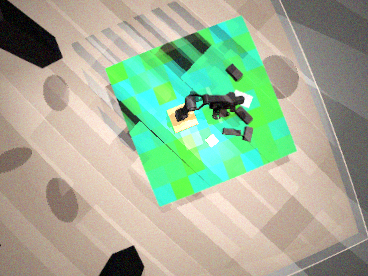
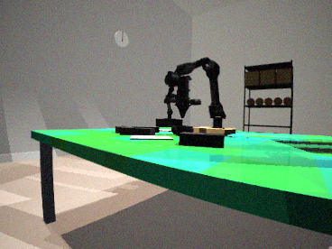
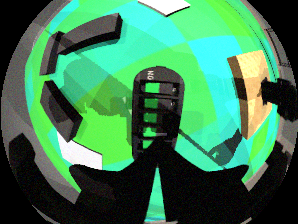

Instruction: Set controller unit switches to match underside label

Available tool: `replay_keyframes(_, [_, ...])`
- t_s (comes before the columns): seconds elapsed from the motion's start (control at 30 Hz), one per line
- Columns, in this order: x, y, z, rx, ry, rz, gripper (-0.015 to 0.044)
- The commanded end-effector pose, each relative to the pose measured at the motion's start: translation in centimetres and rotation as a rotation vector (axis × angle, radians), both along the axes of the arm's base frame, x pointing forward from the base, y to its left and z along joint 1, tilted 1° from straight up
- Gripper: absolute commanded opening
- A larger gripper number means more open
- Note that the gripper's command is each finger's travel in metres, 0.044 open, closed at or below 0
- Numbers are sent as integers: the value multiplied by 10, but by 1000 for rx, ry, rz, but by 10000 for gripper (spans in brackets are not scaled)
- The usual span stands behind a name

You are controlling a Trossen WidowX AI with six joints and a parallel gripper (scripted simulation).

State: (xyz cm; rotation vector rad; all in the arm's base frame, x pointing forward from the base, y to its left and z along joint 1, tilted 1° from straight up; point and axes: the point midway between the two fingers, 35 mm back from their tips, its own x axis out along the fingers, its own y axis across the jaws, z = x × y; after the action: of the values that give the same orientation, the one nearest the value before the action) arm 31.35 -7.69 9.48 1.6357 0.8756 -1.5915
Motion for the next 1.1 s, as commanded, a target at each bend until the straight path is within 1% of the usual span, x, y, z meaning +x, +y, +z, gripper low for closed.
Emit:
replay_keyframes(0.0, [0,0,1,-3,-3,4,0])
replay_keyframes(0.1, [5,-3,-2,-3,-4,4,0])
replay_keyframes(0.27, [37,-24,-26,-5,-7,4,0])
replay_keyframes(0.9, [38,-24,-24,-4,-11,0,0])
replay_keyframes(0.97, [38,-24,-16,-4,-11,0,53])
replay_keyframes(1.07, [37,-24,17,-4,-11,0,131])
